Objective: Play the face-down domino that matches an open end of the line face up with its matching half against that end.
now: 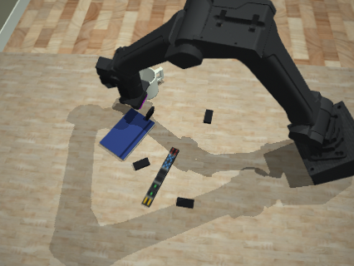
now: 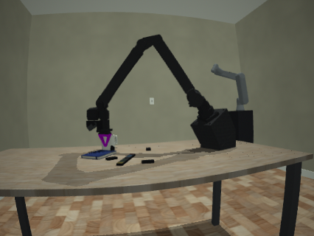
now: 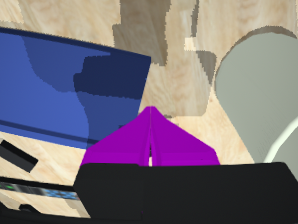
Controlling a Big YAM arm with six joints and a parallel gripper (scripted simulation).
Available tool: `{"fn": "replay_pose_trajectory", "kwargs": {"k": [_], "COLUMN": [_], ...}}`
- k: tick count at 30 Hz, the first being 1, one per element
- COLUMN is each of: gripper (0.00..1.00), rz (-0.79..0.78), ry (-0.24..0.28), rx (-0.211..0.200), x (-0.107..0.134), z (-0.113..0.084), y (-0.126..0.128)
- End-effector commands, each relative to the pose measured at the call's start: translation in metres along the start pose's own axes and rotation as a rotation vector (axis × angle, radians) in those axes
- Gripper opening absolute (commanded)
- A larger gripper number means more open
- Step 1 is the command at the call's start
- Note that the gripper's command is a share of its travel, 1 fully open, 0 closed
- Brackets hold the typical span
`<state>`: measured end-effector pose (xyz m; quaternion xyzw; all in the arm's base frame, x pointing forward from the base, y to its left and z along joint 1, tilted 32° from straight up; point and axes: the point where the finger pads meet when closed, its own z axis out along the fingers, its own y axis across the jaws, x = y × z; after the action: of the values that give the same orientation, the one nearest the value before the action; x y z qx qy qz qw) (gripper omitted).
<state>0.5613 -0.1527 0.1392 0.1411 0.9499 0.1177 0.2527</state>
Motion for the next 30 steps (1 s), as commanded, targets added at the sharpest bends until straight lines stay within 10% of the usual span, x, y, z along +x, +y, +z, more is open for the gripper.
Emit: {"fn": "replay_pose_trajectory", "kwargs": {"k": [1,30], "gripper": [0.0,0.0], "rz": [0.001,0.002], "ry": [-0.01,0.0], "rx": [0.001,0.001], "x": [-0.0035,0.0012], "z": [-0.0013,-0.0007], "y": [0.0018,-0.0004]}}
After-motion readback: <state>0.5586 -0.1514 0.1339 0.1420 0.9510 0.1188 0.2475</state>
